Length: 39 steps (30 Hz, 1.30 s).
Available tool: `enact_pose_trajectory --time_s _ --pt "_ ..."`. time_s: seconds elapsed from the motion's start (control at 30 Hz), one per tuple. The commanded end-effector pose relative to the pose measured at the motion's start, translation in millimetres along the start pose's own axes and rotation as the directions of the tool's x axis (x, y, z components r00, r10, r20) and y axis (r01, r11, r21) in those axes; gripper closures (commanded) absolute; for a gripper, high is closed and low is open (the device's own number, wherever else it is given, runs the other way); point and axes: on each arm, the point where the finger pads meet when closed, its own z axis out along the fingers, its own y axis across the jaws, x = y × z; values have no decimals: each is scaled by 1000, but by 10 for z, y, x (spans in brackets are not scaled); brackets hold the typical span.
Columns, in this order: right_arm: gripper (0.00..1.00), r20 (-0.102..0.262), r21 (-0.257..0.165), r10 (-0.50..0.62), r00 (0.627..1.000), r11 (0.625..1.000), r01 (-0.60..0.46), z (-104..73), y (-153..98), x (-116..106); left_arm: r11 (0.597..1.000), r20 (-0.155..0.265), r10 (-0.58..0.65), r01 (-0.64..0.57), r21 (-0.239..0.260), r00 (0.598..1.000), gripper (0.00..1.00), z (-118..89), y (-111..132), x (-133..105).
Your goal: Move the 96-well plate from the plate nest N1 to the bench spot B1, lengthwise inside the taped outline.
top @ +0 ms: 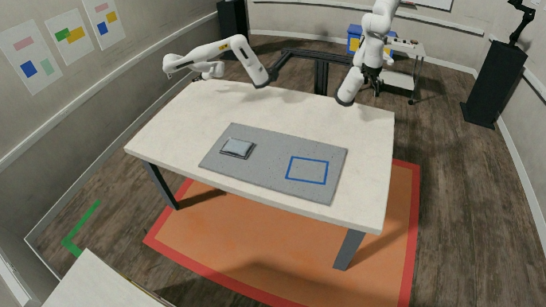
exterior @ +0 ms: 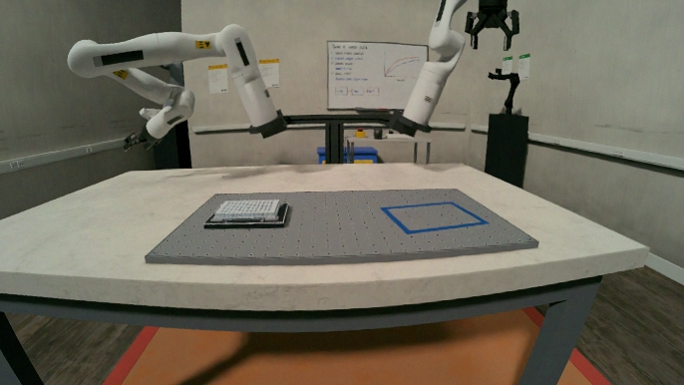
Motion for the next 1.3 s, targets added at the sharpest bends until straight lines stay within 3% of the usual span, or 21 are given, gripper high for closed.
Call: enact_pose_trajectory --time_s 0.0,0.63,1.27 --pt "2 -2 0 0 1000 1000 0 0 -1 8 1000 1 5 -5 -5 1000 2 1 -12 0" --pt "2 -2 0 0 1000 1000 0 0 -1 8 999 7 32 -32 -16 999 2 -13 -42 -41" --pt "2 -2 0 0 1000 1000 0 0 -1 8 956 57 281 -274 -102 958 2 -210 -314 -458"
